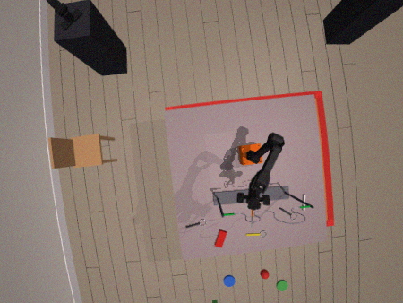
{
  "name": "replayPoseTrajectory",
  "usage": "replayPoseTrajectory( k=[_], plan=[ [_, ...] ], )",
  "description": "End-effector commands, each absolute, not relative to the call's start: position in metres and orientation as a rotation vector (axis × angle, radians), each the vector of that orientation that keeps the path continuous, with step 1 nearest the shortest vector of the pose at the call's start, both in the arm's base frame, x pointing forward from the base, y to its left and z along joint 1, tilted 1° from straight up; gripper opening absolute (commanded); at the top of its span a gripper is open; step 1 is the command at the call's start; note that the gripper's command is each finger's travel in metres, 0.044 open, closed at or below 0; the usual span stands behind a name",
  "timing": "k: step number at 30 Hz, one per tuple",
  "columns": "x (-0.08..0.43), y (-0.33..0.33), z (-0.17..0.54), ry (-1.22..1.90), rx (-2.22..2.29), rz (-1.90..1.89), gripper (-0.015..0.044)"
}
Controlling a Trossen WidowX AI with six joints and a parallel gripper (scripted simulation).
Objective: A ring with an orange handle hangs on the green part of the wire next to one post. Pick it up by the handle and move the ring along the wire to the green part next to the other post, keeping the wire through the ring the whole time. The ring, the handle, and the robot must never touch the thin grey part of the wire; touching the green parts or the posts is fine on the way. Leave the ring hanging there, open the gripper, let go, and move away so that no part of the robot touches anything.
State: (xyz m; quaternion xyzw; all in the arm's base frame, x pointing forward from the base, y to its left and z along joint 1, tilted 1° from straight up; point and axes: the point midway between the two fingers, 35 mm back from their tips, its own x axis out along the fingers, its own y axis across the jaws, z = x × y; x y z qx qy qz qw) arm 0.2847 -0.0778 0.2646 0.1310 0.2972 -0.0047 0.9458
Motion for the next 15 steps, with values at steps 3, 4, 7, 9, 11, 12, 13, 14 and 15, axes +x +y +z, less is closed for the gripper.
replayPoseTrajectory(
  k=[3,4,7,9,11,12,13,14,15],
  plan=[
    [0.285,-0.088,0.263,0.594,0.132,-0.052,-0.015],
    [0.285,-0.089,0.263,0.592,0.108,-0.06,-0.015],
    [0.285,-0.095,0.263,0.587,0.037,-0.083,-0.015],
    [0.285,-0.099,0.262,0.584,-0.01,-0.098,-0.015],
    [0.285,-0.102,0.262,0.58,-0.058,-0.113,-0.015],
    [0.285,-0.104,0.262,0.578,-0.081,-0.12,-0.015],
    [0.285,-0.106,0.262,0.576,-0.105,-0.128,-0.015],
    [0.285,-0.108,0.263,0.574,-0.129,-0.135,-0.015],
    [0.285,-0.11,0.263,0.572,-0.153,-0.143,-0.015]
  ],
)
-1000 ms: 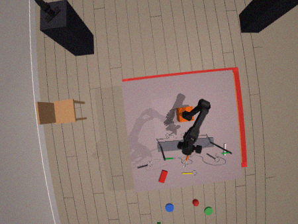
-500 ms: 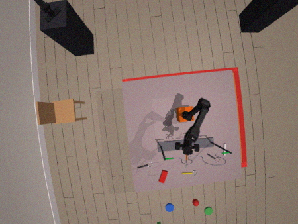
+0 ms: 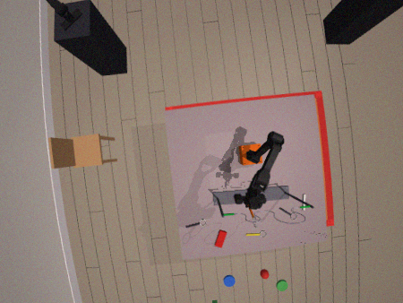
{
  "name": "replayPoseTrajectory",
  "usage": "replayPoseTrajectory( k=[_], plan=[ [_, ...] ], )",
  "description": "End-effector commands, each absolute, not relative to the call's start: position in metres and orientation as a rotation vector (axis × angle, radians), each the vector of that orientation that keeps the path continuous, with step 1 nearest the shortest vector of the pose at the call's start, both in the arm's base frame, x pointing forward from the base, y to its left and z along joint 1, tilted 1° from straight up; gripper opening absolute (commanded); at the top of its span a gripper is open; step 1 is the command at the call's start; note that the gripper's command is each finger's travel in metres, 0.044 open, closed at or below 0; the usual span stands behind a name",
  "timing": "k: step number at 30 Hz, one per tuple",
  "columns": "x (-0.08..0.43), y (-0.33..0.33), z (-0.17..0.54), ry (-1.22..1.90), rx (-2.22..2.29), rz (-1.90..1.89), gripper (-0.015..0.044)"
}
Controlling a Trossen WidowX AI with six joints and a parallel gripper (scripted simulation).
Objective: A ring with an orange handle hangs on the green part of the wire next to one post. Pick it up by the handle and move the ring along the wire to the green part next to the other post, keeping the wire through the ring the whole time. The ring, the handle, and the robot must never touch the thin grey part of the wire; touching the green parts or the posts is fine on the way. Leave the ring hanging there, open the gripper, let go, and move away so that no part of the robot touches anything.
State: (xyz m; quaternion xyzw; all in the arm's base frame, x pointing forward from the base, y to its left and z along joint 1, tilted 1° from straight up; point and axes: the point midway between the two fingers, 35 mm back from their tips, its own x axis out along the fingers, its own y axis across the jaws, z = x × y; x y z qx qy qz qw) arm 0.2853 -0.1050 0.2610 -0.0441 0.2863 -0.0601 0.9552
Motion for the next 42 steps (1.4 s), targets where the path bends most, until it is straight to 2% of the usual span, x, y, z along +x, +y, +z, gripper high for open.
replayPoseTrajectory(
  k=[1,42],
  plan=[
    [0.285,-0.111,0.263,0.569,-0.176,-0.15,-0.015],
    [0.285,-0.17,0.307,0.426,-1.148,-0.439,-0.015]
  ],
)
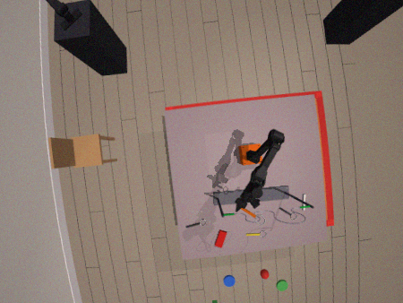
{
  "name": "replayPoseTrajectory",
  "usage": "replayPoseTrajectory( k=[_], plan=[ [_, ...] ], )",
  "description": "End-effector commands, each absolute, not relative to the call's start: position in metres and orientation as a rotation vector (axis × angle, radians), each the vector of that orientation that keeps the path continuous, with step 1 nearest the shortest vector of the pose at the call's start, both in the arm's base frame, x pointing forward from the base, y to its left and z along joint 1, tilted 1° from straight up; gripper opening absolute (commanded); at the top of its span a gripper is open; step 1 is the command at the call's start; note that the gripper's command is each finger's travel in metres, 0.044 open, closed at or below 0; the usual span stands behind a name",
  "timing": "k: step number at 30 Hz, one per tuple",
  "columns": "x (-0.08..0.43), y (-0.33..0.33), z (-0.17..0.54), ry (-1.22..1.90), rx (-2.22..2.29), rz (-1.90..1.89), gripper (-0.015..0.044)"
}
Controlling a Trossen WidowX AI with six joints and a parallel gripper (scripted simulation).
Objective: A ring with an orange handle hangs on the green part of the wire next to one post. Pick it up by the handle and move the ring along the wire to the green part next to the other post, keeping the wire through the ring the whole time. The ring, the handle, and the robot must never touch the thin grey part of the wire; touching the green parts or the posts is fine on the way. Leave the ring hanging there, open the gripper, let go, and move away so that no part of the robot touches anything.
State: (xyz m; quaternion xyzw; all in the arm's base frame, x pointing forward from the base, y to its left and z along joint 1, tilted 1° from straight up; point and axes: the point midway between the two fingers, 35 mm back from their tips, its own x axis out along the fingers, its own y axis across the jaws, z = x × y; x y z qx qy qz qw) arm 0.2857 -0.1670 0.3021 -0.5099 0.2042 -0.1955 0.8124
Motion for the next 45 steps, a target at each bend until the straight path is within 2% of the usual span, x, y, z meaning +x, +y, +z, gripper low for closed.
replayPoseTrajectory(
  k=[1,29,45],
  plan=[
    [0.285,-0.17,0.309,0.421,-1.172,-0.446,-0.015],
    [0.285,-0.174,0.354,0.275,-1.791,-0.616,-0.015],
    [0.285,-0.177,0.354,0.241,-1.916,-0.649,-0.015]
  ],
)
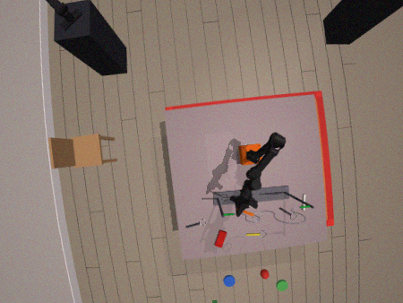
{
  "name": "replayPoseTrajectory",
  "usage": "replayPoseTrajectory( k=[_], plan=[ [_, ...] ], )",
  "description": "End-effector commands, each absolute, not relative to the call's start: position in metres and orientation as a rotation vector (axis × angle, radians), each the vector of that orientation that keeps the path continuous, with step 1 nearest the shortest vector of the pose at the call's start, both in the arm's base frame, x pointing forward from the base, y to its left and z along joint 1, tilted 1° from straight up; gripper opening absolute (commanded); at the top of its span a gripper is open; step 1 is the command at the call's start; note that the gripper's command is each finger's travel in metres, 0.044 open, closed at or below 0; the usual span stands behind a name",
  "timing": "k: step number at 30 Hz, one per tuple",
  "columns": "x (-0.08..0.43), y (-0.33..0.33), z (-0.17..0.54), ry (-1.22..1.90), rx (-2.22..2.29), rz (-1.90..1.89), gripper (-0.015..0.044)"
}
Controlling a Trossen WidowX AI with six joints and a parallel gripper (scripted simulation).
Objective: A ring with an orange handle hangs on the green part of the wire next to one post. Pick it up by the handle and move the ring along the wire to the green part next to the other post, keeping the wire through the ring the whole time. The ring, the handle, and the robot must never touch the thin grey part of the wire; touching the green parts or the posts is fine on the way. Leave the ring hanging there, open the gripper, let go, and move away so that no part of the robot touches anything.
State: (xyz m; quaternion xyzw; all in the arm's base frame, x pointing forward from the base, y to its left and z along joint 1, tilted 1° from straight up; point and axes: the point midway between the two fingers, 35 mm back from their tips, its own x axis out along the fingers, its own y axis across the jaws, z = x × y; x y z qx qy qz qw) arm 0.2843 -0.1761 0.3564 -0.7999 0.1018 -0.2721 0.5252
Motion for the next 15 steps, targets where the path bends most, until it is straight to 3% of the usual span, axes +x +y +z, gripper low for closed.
replayPoseTrajectory(
  k=[1,15],
  plan=[
    [0.285,-0.178,0.353,0.242,-1.911,-0.648,-0.015],
    [0.285,-0.19,0.317,0.297,-1.715,-0.596,-0.015]
  ],
)
